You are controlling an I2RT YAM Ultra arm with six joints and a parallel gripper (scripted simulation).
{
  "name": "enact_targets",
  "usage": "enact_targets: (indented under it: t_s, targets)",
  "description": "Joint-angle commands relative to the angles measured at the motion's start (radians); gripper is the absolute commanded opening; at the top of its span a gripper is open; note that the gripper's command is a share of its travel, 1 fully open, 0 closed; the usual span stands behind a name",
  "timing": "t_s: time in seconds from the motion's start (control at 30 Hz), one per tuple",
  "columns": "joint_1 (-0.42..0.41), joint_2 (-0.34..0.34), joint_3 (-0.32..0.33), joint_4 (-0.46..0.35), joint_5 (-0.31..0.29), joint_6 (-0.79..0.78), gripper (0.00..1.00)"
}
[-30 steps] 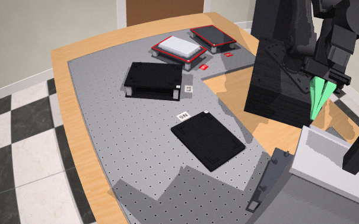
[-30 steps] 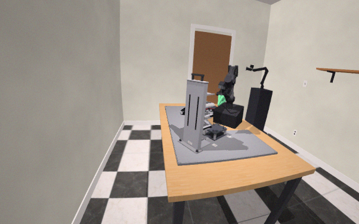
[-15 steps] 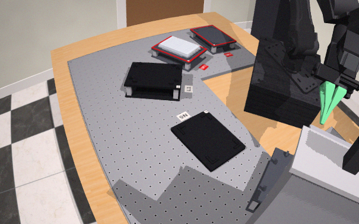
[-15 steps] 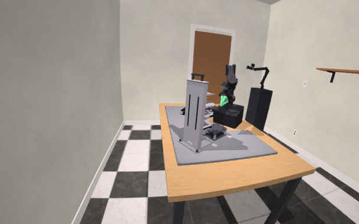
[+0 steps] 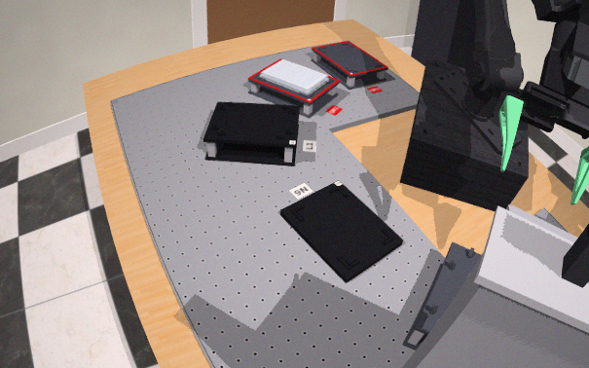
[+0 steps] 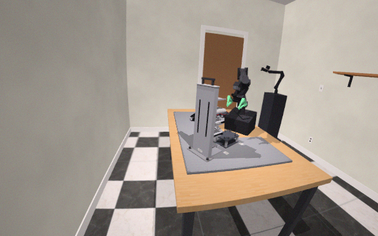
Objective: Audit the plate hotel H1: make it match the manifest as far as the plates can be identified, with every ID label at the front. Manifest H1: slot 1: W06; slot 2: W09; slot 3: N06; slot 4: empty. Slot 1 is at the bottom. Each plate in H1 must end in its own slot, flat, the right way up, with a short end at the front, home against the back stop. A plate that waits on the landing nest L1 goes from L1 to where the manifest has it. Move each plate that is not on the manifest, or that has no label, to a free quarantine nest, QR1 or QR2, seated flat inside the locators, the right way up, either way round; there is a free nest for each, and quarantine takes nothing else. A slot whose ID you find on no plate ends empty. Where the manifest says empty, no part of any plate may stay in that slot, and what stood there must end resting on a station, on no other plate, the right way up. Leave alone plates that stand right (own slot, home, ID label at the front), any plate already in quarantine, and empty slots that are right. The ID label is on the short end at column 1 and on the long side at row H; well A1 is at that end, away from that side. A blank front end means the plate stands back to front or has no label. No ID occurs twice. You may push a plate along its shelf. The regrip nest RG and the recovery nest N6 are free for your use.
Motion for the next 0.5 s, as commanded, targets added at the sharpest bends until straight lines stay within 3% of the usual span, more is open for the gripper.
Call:
enact_targets:
  t_s: [0.0,0.33,0.47]
  targets:
    - [0.018,-0.006,0.056,-0.067,0.026,0.013,1.00]
    - [0.041,-0.024,0.188,-0.209,0.045,0.029,1.00]
    - [0.051,0.003,0.243,-0.263,0.053,0.036,1.00]
